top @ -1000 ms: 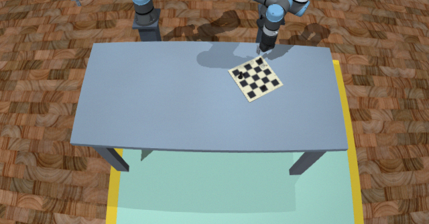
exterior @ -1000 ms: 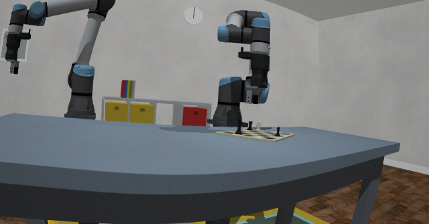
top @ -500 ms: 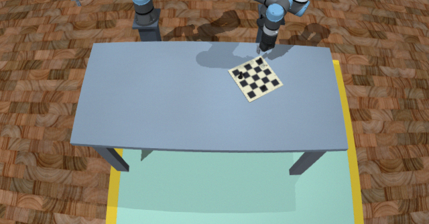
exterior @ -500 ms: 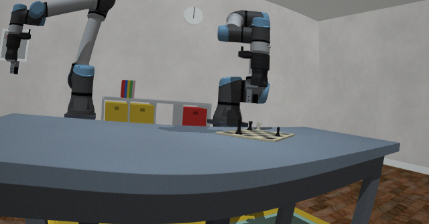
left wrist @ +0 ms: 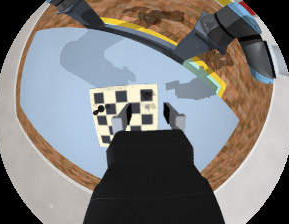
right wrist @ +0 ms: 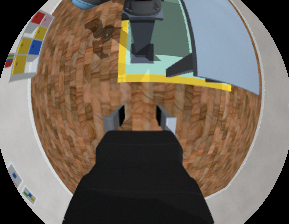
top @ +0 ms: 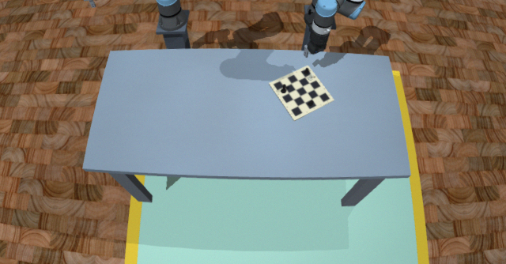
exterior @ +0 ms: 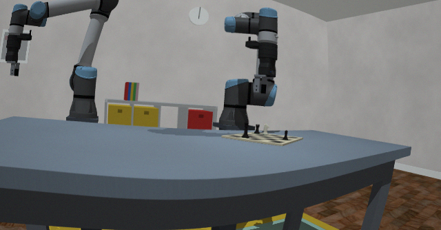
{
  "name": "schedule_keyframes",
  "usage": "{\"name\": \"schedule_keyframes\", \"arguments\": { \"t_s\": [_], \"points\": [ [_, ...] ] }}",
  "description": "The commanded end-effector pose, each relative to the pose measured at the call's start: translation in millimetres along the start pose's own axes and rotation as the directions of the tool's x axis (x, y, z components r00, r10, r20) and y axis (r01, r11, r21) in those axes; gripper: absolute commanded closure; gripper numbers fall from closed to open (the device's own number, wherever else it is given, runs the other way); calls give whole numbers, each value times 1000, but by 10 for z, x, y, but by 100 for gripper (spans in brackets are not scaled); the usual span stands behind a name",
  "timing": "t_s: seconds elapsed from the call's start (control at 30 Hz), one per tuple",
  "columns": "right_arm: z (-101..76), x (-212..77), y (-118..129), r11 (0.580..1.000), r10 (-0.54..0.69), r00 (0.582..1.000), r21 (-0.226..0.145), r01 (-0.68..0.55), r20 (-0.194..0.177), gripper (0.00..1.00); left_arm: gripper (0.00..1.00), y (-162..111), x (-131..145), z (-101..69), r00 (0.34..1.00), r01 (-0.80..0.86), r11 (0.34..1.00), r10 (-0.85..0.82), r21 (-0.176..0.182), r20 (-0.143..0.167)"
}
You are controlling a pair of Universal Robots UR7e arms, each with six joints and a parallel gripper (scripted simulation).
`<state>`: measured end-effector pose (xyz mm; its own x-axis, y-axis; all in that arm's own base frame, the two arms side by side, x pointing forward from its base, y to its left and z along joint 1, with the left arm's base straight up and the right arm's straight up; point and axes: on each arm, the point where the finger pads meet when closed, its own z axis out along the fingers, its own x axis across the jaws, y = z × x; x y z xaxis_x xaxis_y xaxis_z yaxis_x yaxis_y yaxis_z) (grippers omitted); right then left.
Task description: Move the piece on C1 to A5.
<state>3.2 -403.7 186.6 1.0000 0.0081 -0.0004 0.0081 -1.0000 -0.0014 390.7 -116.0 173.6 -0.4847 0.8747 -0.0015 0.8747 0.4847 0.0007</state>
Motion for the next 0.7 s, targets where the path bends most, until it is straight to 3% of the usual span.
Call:
{"name": "schedule_keyframes", "arguments": {
  "t_s": [0.0, 0.17, 0.67],
  "points": [
    [-4, 1, 3, 1000, 0, 1000, -1, 0, 0, 0, 0, 0, -2, -177, 1000, 0, 1000, 0, 0, 0],
    [-4, 1, 3, 1000, 0, 1000, -1, 0, 0, 0, 0, 0, -2, -261, 1000, 0, 1000, 0, 0, 0],
    [-4, 1, 3, 1000, 0, 1000, -1, 0, 0, 0, 0, 0, -2, -268, 1000, 0, 1000, 0, 0, 0]
  ]
}}
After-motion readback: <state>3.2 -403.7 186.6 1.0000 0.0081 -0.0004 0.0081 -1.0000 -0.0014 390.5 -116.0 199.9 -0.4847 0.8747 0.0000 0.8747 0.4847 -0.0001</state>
